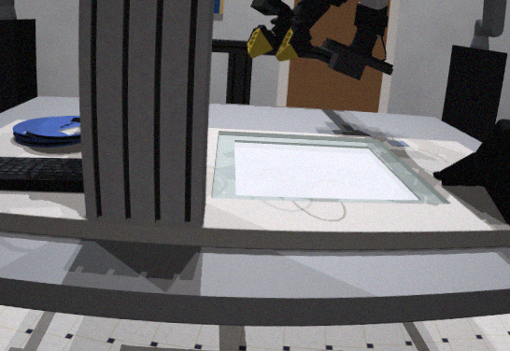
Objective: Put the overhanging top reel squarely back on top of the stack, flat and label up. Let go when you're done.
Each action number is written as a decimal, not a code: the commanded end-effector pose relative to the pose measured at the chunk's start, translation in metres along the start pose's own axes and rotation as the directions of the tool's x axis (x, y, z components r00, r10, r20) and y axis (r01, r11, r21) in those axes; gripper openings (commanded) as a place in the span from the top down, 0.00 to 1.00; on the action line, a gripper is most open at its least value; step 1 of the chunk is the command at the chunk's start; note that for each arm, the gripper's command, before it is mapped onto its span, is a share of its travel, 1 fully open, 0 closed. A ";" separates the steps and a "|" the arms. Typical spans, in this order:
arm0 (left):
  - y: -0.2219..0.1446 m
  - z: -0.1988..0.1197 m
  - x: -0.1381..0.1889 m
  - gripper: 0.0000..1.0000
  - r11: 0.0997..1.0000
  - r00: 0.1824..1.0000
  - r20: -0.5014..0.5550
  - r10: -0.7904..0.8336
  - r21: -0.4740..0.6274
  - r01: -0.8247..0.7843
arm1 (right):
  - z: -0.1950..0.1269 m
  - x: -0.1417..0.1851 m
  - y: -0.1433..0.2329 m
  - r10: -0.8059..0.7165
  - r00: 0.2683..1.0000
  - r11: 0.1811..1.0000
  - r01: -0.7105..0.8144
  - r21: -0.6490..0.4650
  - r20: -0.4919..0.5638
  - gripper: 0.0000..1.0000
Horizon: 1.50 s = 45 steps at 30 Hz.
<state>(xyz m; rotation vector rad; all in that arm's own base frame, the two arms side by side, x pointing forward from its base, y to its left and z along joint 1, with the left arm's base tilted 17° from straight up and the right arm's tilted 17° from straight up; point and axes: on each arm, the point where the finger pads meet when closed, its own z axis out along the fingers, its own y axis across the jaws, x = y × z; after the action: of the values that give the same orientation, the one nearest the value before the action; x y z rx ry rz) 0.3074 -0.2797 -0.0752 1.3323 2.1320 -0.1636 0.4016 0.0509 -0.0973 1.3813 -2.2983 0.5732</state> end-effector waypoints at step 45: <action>-0.089 0.006 -0.040 0.00 1.000 0.955 0.298 -0.004 -0.008 0.007 | 0.057 0.014 -0.051 0.158 0.966 0.985 -0.168 -0.035 -0.207 1.00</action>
<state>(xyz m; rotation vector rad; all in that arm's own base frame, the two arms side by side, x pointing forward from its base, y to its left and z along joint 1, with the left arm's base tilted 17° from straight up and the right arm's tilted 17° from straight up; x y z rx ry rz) 0.2444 -0.3593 -0.0730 1.2246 1.8843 -0.3409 0.4197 -0.0107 -0.1314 1.0740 -2.2036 0.6223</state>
